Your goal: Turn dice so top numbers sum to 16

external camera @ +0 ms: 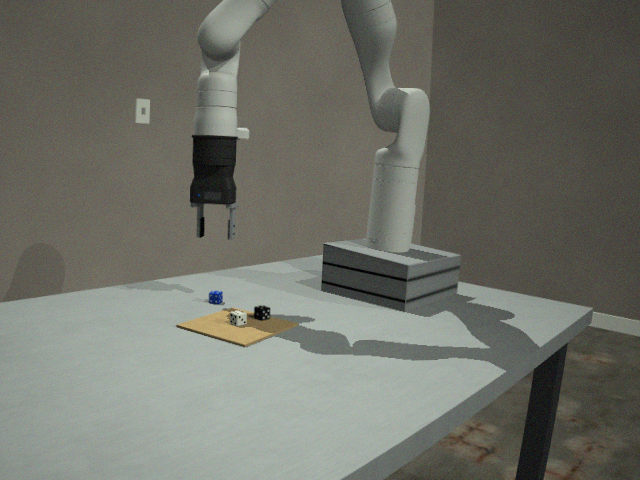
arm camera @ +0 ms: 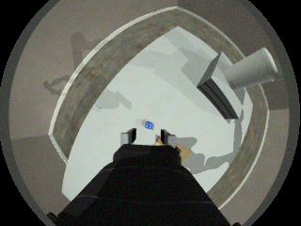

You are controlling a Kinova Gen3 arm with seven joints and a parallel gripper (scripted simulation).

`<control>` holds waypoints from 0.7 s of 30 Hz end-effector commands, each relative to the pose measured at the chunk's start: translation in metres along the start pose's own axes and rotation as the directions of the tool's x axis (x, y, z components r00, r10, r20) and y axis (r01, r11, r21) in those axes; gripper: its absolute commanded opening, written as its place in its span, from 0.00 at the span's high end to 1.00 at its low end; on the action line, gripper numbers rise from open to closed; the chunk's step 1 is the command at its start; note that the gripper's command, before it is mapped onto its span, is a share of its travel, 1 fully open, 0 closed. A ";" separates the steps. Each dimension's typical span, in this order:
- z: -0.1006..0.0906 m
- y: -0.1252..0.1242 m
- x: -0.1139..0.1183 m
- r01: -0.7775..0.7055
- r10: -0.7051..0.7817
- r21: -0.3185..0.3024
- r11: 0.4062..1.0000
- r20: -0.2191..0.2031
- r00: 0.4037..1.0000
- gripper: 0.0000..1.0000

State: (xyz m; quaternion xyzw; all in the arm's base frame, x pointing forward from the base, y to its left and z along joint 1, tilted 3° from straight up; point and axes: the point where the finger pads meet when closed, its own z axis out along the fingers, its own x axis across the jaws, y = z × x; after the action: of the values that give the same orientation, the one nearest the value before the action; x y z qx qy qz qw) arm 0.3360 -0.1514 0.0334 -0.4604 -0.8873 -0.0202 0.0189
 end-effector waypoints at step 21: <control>0.002 -0.004 -0.001 0.070 -0.070 0.007 0.998 -0.004 0.998 0.00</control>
State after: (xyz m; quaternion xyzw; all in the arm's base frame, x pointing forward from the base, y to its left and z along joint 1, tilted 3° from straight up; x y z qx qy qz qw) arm 0.3342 -0.1528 0.0319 -0.4329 -0.9010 -0.0187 0.0214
